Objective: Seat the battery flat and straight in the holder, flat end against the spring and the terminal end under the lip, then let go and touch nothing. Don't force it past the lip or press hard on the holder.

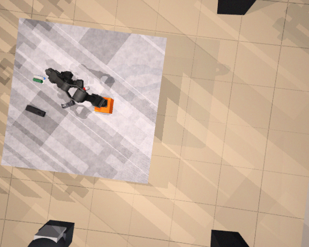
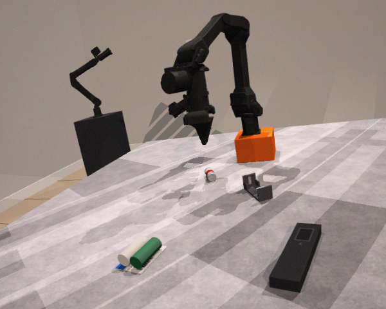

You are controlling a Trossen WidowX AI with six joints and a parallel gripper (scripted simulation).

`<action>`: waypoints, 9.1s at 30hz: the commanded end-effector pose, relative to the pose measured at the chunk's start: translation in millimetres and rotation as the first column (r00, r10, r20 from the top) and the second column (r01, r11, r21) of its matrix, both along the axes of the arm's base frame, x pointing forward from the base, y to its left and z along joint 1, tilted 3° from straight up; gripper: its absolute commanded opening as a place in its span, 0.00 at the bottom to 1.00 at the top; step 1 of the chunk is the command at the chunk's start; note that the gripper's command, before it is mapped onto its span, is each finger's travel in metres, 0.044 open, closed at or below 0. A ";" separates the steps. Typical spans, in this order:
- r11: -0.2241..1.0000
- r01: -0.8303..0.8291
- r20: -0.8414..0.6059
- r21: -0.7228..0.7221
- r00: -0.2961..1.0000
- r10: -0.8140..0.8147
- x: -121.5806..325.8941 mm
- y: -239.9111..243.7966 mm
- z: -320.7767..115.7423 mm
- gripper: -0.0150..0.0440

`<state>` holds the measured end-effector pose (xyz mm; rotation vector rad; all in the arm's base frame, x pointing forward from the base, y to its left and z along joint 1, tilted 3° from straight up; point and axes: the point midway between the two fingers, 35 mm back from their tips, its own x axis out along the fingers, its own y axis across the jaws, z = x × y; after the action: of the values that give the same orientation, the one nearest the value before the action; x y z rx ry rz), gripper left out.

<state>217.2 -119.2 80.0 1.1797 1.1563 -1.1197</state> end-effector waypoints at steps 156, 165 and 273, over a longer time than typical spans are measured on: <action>0.345 0.885 -0.032 -0.312 0.353 -0.935 119.6 140.2 -74.7 0.40; 0.336 0.869 -0.028 -0.365 0.350 -0.936 121.5 141.2 -78.2 0.40; 0.364 0.921 -0.066 -0.142 0.358 -0.932 137.0 146.7 -92.1 0.40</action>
<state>348.2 24.8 -11.3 1.7451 0.3816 -2.1546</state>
